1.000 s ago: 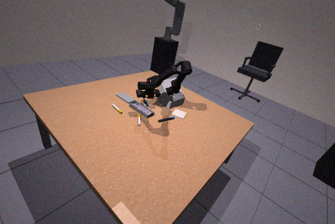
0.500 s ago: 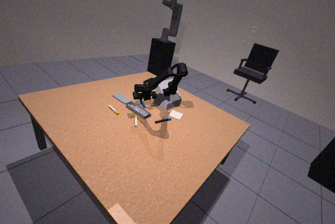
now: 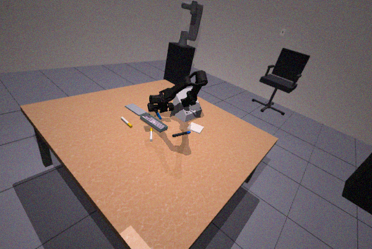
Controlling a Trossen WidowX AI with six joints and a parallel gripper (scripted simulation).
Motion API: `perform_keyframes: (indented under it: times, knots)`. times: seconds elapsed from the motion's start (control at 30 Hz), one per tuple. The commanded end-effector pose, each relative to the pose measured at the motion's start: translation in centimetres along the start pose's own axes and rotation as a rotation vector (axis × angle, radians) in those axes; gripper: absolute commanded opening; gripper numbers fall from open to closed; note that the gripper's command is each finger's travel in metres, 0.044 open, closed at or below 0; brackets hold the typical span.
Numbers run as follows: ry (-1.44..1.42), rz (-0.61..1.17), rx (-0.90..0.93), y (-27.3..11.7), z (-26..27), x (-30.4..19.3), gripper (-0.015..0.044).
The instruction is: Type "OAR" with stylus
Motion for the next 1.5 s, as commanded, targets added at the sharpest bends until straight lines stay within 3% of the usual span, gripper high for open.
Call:
perform_keyframes:
  times: [0.0, 0.63, 0.8, 0.87, 1.2, 1.47]
  knots:
    - [0.002, 0.004, -0.006, 0.3, -0.2, -0.2, 0.015]
    - [0.002, 0.004, -0.006, 1.1, -0.3, -0.6, 0.015]
    - [-0.001, 0.0, -0.003, 1.0, -0.2, -0.6, 0.0019]
    - [-0.001, 0.0, -0.003, 1.0, -0.2, -0.6, 0.0005]
    - [-0.001, -0.001, -0.003, 0.6, -0.1, -0.3, 0.0]
    - [0.0, -0.003, -0.001, -2.7, 0.3, 1.6, 0.0]
Point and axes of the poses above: the point midway between the two fingers, 35 mm back from their tips, its own y axis out along the fingers, its own z axis across the jaws, x = y × z, the point moved 3 cm from there along -y, back along the fingers, and after that the axes turned 7 degrees about y, right-handed, at the moved point
